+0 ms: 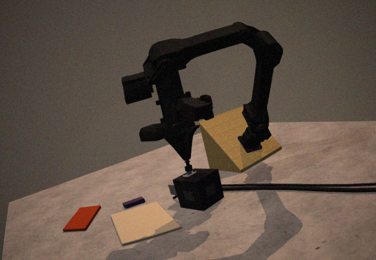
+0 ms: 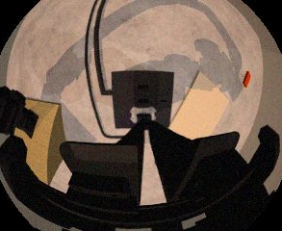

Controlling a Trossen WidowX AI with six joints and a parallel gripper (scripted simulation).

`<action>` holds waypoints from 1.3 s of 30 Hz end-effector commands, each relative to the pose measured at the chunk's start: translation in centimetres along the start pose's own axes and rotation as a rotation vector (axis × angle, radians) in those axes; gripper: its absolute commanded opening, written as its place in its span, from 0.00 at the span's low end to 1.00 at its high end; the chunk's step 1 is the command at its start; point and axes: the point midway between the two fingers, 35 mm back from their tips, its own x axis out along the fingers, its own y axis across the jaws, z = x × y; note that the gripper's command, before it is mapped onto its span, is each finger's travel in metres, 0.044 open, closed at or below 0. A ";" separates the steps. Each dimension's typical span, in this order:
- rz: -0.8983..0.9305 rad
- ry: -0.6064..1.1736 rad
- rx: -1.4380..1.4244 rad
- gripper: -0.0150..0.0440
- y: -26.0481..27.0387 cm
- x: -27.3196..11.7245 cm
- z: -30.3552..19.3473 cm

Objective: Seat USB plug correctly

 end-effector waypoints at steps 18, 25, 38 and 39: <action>-0.002 -0.003 0.003 0.25 0.0 0.3 0.0; -0.002 -0.003 0.003 0.25 0.0 0.4 0.0; -0.002 -0.003 0.003 0.25 0.0 0.5 0.0; -0.002 -0.003 0.003 0.25 0.0 0.6 0.0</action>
